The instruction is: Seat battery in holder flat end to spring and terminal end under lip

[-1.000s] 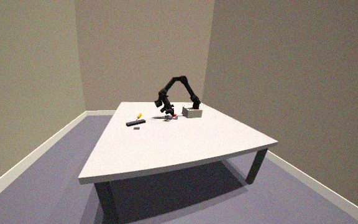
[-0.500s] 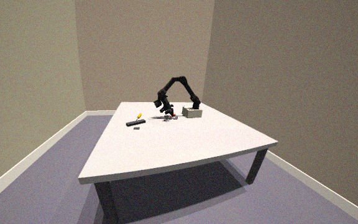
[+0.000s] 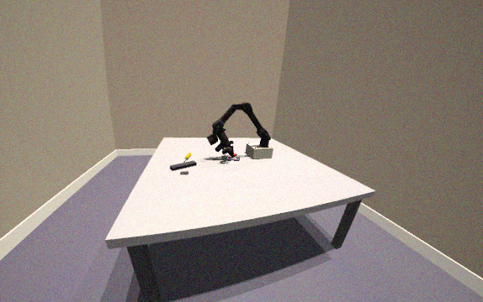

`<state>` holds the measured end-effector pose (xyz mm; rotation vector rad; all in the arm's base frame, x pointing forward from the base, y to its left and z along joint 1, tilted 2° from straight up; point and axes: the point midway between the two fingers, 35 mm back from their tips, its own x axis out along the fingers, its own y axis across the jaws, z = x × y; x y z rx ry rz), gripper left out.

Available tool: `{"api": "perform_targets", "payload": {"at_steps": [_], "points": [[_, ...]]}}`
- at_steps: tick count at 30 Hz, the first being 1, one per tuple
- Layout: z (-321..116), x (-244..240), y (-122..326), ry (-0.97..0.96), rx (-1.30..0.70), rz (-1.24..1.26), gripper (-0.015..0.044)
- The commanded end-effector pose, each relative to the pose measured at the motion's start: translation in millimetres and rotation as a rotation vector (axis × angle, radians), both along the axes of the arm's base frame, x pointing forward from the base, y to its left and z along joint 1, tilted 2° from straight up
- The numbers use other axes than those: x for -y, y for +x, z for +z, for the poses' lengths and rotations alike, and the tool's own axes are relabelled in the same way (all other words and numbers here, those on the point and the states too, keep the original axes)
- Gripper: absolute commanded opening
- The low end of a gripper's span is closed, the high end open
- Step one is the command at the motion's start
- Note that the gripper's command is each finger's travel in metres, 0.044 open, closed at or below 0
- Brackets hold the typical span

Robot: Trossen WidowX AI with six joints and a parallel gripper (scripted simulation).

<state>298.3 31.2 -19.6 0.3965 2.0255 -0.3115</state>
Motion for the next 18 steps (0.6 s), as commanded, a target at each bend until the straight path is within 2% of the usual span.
{"api": "perform_targets", "payload": {"at_steps": [1, 18], "points": [[-1.1, 1.3, 3.7, -0.02, 0.036, 0.004, 0.0061], [-5.0, -1.1, 0.5, -0.071, 0.118, 0.013, 0.0061]]}}
